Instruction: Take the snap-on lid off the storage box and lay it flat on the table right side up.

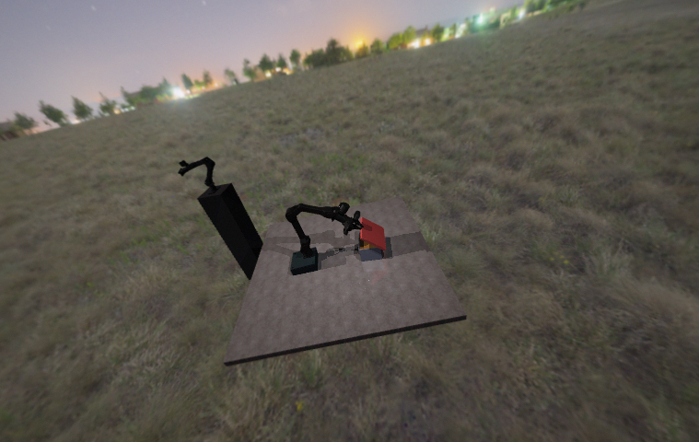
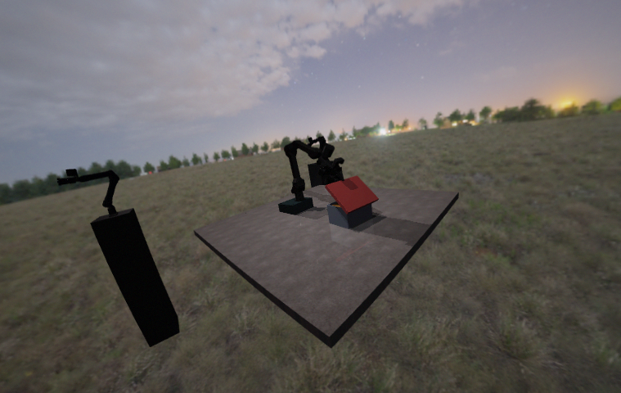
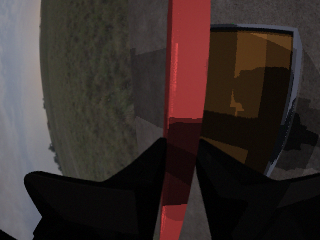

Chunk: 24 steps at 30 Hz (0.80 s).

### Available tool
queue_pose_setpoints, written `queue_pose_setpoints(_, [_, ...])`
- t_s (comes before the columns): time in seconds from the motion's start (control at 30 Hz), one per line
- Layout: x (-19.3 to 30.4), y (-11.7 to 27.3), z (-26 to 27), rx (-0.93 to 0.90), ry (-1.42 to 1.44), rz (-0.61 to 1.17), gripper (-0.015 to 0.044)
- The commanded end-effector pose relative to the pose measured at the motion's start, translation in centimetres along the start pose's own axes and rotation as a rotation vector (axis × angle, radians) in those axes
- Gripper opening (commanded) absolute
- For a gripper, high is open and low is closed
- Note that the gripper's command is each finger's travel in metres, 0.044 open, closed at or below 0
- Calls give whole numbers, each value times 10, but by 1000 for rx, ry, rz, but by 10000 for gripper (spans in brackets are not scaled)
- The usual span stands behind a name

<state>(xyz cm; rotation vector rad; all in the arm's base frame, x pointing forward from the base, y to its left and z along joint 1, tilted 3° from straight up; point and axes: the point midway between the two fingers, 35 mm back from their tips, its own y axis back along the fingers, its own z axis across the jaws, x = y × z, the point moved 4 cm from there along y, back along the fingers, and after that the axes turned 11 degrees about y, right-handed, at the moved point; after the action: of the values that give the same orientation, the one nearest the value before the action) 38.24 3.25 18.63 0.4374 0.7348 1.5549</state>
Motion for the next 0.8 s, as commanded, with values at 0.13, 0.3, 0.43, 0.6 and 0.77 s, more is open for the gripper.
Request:
queue_pose_setpoints(0.13, [-2,10,13,-18,4,1,0])
queue_pose_setpoints(0.3, [-3,14,18,-18,4,1,0])
queue_pose_setpoints(0.43, [-4,18,22,-18,4,1,0])
queue_pose_setpoints(0.6, [-4,17,21,-18,4,1,0])
queue_pose_setpoints(0.77, [-14,15,12,-18,5,0,0])
